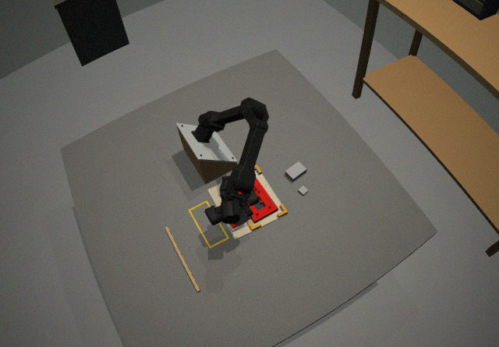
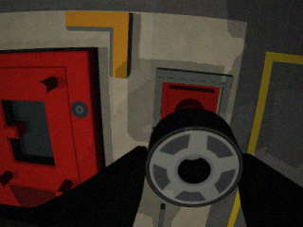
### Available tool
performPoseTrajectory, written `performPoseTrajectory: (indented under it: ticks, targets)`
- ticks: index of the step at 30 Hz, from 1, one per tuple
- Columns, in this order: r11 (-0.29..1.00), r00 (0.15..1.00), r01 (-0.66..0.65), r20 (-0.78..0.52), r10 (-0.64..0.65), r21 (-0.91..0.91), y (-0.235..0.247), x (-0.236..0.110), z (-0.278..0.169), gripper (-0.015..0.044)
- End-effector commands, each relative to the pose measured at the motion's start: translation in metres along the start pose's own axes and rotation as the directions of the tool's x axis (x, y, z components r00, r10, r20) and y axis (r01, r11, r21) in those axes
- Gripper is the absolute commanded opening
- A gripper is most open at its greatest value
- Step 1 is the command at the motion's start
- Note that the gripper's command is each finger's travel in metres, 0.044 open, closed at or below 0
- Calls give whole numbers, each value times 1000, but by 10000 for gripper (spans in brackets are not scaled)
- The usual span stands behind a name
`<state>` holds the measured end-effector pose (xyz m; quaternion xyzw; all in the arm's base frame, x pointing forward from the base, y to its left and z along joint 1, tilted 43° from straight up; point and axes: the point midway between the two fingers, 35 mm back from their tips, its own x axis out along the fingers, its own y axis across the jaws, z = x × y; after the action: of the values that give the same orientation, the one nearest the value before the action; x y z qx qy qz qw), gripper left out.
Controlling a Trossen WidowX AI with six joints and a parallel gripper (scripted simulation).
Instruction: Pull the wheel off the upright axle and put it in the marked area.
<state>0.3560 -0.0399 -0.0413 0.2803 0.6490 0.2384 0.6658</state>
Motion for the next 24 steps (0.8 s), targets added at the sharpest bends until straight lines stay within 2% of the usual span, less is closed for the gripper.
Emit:
performPoseTrajectory:
  ticks: [1, 9, 12, 24]
  targets:
    - [1000, 1000, 6, 1, -6, -4, -1, -3, 1, 0]
    - [1000, 1000, 7, 2, -7, -4, 1, -37, -3, 0]
    - [1000, 1000, -2, -3, 2, 5, 0, -30, -5, 0]
    - [1000, 1000, 13, 1, -13, 1, -70, -38, -38, 0]
